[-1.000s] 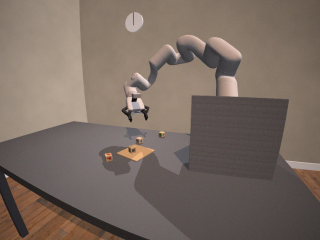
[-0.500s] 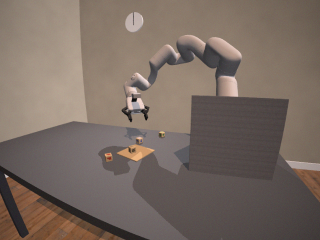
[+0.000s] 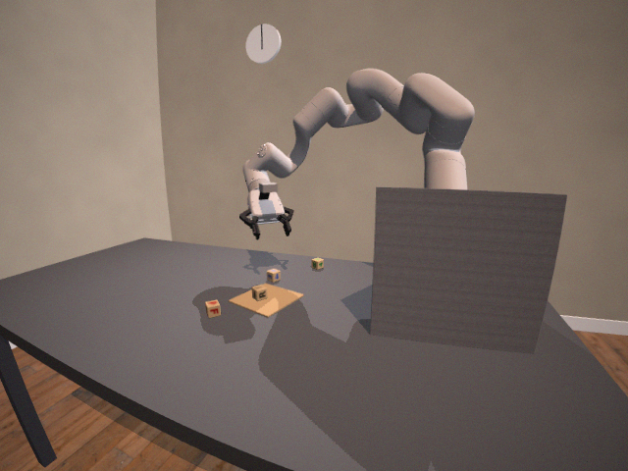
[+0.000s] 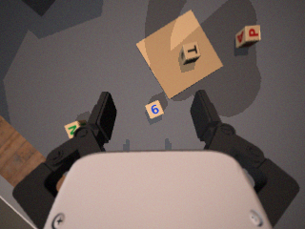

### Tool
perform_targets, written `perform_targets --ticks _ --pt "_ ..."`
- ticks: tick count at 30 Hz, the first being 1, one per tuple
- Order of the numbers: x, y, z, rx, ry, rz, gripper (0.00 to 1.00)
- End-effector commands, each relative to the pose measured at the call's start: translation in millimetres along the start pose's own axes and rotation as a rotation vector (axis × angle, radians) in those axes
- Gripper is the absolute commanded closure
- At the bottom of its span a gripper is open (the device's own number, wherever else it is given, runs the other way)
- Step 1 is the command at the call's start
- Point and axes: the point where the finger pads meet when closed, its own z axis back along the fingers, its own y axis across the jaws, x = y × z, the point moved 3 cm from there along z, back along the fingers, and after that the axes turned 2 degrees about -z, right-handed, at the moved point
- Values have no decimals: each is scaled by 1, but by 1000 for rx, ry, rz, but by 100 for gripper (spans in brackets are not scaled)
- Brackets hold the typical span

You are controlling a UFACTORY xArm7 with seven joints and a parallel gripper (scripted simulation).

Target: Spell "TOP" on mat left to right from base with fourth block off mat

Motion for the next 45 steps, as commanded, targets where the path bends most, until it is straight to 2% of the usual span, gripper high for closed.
perform_targets --ticks 1,3,4,12,45 --pt "17 -54 18 1 -13 -2 0" --pt "17 -54 18 1 -13 -2 0" --pt "22 -76 23 0 -13 -3 0" --pt "32 -160 31 4 -3 -1 0" --pt "32 -161 31 4 -3 -1 0"
